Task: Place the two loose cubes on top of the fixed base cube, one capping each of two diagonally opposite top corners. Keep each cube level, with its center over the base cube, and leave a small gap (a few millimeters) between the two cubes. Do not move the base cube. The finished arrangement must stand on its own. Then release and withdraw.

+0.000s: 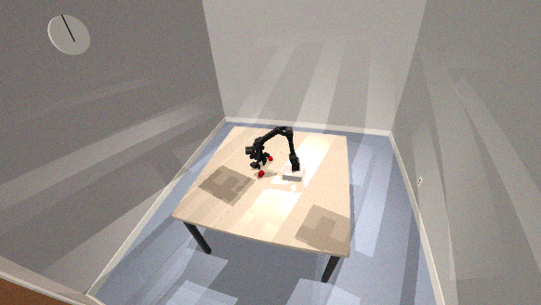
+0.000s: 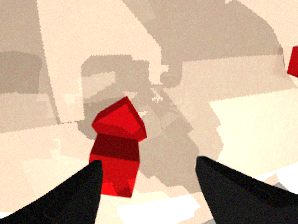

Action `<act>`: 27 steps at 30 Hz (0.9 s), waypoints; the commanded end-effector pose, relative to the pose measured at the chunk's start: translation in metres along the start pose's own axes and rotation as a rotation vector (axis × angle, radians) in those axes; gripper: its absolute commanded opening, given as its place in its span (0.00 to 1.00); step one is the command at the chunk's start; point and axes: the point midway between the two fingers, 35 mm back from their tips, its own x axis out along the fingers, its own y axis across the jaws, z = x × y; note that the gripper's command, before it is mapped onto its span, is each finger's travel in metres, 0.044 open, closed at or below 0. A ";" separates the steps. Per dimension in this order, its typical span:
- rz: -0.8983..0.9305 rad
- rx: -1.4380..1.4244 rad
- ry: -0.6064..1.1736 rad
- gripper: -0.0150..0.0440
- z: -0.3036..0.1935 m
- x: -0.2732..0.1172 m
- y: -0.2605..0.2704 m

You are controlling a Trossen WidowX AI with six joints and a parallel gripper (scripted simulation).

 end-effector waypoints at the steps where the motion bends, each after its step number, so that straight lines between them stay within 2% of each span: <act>1: 0.006 -0.132 -0.004 0.70 0.013 -0.006 -0.015; 27: -0.011 -1.073 -0.009 0.70 0.063 -0.034 -0.146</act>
